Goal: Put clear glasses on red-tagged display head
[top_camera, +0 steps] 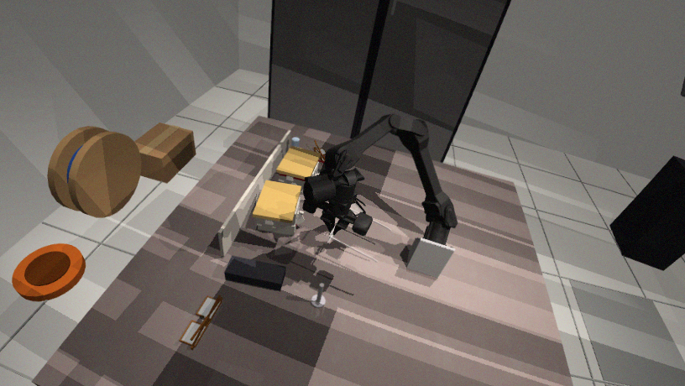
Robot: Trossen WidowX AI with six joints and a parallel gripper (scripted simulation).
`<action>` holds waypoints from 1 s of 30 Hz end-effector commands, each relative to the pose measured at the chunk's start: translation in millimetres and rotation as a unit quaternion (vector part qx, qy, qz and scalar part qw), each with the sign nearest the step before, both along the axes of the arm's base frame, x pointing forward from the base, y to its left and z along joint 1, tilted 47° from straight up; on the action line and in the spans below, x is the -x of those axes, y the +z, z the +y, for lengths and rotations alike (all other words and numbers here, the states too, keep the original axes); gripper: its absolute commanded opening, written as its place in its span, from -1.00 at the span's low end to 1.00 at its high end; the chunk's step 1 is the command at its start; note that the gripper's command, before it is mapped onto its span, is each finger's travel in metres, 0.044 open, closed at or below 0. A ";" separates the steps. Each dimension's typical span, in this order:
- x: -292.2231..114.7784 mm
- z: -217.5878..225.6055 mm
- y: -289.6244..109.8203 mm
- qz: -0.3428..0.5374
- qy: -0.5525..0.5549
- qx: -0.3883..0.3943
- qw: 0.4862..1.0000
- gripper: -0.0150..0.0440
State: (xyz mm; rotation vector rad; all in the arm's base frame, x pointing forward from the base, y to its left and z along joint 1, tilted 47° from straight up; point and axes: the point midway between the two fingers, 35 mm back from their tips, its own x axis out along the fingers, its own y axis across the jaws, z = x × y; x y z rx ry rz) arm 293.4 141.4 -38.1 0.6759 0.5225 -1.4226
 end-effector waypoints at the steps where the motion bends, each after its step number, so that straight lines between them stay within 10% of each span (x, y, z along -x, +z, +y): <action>1: -1.7 -3.0 5.4 0.022 0.010 -0.004 1.000 -0.49; 30: -19.4 -42.1 78.2 0.270 0.284 -0.074 0.917 -0.49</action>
